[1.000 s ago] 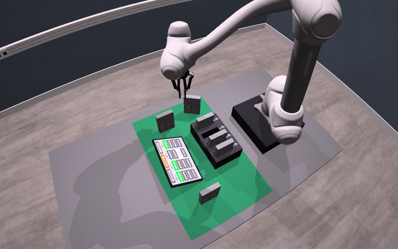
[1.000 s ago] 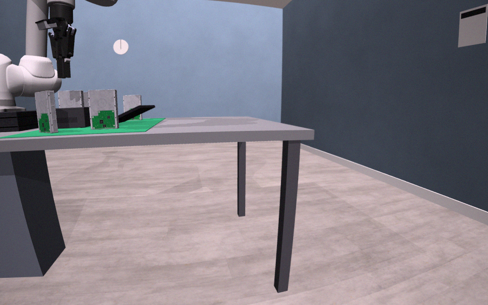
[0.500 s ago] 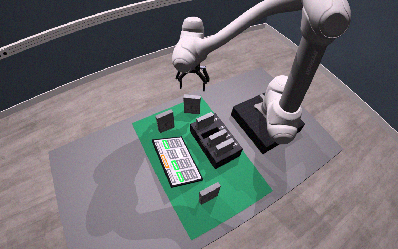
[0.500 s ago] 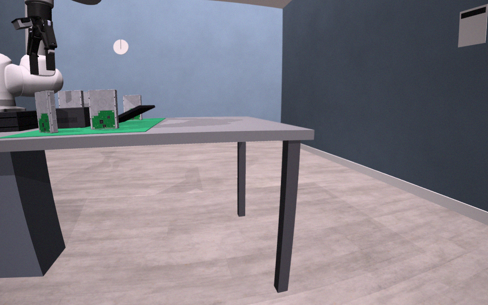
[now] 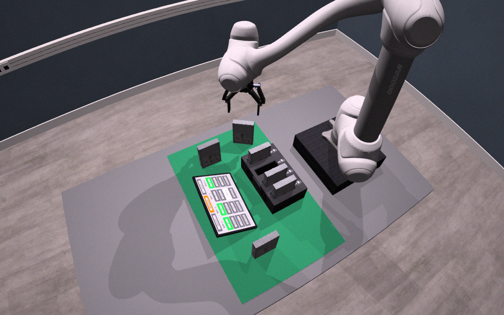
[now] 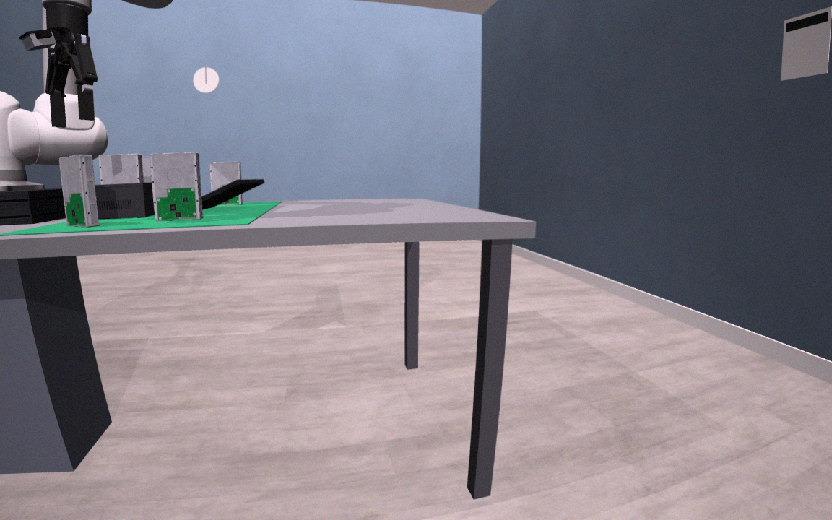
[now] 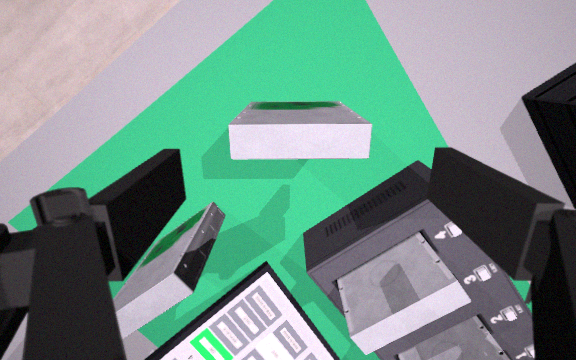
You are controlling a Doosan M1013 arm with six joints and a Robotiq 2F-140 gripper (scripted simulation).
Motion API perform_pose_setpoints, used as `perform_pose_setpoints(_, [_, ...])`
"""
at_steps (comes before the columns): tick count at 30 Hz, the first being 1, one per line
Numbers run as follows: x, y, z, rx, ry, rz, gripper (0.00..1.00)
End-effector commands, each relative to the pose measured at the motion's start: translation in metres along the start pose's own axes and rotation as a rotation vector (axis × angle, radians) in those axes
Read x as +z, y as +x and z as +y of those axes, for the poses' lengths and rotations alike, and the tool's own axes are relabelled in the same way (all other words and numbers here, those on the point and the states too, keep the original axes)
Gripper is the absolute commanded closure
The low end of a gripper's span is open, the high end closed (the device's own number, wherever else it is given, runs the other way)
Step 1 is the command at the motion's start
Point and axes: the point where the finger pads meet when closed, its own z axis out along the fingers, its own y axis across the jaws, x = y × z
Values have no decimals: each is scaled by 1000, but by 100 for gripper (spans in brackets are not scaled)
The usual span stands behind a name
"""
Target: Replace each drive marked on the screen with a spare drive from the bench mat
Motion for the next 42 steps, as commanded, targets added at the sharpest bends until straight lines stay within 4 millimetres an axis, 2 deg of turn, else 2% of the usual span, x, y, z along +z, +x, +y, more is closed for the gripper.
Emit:
perform_pose_setpoints(1, [-1, 0, -1, 0, 1, 0, 11])
perform_pose_setpoints(18, [4, 0, -1, 0, 1, 0, 11])
perform_pose_setpoints(42, [31, 0, -1, 0, 1, 0, 11])
